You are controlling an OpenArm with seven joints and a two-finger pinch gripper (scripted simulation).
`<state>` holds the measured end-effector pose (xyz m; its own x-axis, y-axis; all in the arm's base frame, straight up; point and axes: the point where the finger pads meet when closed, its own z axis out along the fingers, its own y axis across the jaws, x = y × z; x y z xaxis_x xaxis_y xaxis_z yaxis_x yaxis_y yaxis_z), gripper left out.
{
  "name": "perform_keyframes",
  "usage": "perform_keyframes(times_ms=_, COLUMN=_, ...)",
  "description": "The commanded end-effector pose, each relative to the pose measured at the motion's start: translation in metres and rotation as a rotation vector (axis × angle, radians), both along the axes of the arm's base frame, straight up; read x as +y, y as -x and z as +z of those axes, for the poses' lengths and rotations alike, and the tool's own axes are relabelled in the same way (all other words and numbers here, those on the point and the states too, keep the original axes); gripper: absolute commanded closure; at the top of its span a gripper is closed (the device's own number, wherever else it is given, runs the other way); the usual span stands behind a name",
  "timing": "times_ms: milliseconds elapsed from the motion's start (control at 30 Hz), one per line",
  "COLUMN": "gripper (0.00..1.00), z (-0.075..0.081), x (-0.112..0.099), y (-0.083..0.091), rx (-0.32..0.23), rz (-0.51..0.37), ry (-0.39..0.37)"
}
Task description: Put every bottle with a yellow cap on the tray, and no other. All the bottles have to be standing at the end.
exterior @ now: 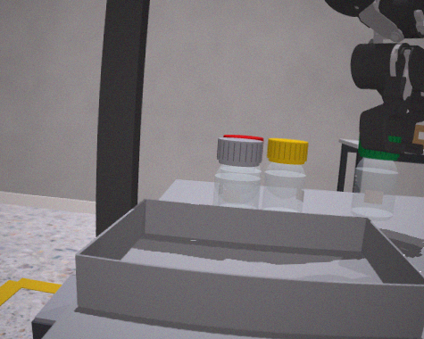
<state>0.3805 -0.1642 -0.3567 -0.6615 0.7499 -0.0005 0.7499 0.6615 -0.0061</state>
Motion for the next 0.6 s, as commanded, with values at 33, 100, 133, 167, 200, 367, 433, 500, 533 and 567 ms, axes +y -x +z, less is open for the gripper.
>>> perform_keyframes(times_ms=33, gripper=1.00, z=-0.004, x=0.001, y=-0.002, rx=-0.009, rz=0.012, ry=-0.009)
perform_keyframes(times_ms=100, gripper=1.00, z=-0.008, x=0.001, y=-0.003, rx=-0.009, rz=0.012, ry=-0.009)
perform_keyframes(times_ms=133, gripper=1.00, z=-0.010, x=0.001, y=-0.003, rx=-0.009, rz=0.013, ry=-0.009)
perform_keyframes(times_ms=167, gripper=1.00, z=-0.010, x=0.001, y=-0.003, rx=-0.009, rz=0.013, ry=-0.009)
perform_keyframes(times_ms=200, gripper=1.00, z=-0.010, x=0.001, y=-0.003, rx=-0.009, rz=0.013, ry=-0.009)
perform_keyframes(times_ms=367, gripper=1.00, z=-0.010, x=0.001, y=-0.003, rx=-0.009, rz=0.013, ry=-0.009)
perform_keyframes(times_ms=433, gripper=1.00, z=-0.012, x=0.000, y=-0.002, rx=-0.006, rz=0.008, ry=-0.006)
perform_keyframes(times_ms=500, gripper=1.00, z=-0.013, x=0.000, y=-0.002, rx=-0.007, rz=0.009, ry=-0.007)
perform_keyframes(times_ms=533, gripper=1.00, z=-0.014, x=0.000, y=-0.002, rx=-0.007, rz=0.010, ry=-0.007)
perform_keyframes(times_ms=567, gripper=1.00, z=-0.015, x=0.000, y=-0.002, rx=-0.008, rz=0.010, ry=-0.008)
